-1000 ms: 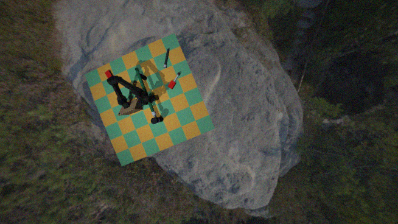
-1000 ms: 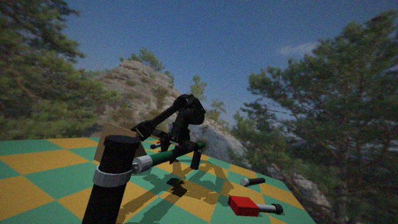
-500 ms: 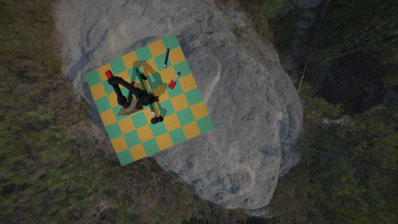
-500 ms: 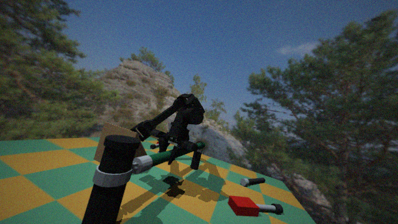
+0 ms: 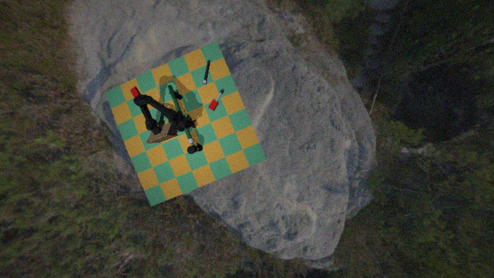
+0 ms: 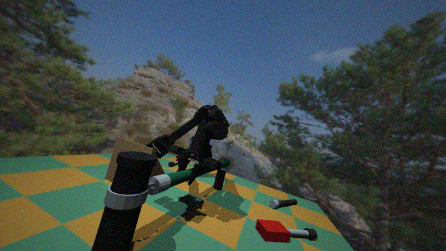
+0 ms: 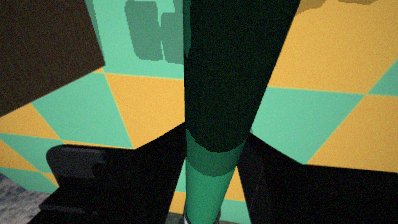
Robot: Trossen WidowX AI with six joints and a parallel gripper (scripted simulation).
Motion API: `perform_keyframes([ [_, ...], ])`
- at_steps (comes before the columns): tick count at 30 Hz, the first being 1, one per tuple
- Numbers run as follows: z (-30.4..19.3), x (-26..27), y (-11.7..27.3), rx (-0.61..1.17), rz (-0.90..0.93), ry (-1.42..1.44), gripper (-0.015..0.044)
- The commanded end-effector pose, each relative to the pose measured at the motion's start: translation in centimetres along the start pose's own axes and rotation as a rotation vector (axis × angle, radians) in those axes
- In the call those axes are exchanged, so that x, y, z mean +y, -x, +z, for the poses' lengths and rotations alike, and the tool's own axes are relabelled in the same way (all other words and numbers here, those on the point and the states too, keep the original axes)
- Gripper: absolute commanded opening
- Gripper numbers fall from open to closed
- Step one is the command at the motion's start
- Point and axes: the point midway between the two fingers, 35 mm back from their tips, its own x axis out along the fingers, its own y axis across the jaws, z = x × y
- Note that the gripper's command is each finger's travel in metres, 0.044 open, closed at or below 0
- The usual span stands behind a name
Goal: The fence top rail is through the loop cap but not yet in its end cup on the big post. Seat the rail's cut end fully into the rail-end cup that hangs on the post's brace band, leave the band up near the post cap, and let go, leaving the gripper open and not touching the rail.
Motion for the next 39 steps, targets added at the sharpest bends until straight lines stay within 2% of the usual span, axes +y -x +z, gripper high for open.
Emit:
perform_keyframes([
  [1,0.0,0.0,0.0,0.000,-0.001,-0.001,0.0184],
  [6,0.3,0.0,0.6,0.000,-0.001,-0.001,0.0315],
  [11,1.9,-0.1,3.2,0.000,0.000,-0.001,0.0440],
  [19,2.6,-0.1,5.0,0.001,-0.006,-0.004,0.0440],
  [25,2.8,0.3,9.1,0.000,-0.005,-0.004,0.0440],
  [39,2.8,0.3,9.1,0.000,-0.005,-0.004,0.0440],
])
